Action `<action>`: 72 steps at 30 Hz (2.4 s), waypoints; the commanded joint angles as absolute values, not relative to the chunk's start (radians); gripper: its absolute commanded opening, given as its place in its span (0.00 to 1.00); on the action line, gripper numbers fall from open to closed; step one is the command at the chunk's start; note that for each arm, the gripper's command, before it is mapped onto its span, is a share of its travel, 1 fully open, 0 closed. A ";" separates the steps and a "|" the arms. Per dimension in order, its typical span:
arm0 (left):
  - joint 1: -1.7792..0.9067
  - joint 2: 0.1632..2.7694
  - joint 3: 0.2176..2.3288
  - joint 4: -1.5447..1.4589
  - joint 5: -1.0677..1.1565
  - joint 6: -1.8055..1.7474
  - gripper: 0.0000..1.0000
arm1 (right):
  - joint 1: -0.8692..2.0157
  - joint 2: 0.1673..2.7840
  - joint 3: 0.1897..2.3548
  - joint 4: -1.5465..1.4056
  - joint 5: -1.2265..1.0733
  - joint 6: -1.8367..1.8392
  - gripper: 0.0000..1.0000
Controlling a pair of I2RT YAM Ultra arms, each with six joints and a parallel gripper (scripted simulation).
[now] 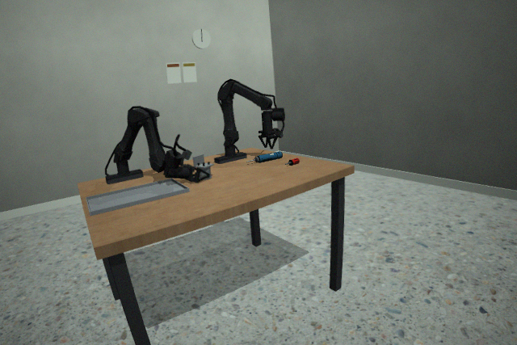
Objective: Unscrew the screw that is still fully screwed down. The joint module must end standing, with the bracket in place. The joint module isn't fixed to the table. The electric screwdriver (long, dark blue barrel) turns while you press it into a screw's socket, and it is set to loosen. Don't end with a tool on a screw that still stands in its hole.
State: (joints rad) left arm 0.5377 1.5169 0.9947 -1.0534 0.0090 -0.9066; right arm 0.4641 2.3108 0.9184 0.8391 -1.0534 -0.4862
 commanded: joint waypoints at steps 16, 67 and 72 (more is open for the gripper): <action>0.537 1.509 1.003 -1.053 0.000 -0.914 0.65 | 0.478 2.287 0.960 0.828 -1.052 -0.475 0.86; 0.537 1.509 1.003 -1.053 0.000 -0.914 0.65 | 0.471 2.300 0.942 0.832 -1.050 -0.482 0.86; 0.537 1.509 1.003 -1.053 0.000 -0.914 0.65 | 0.471 2.300 0.942 0.832 -1.050 -0.482 0.86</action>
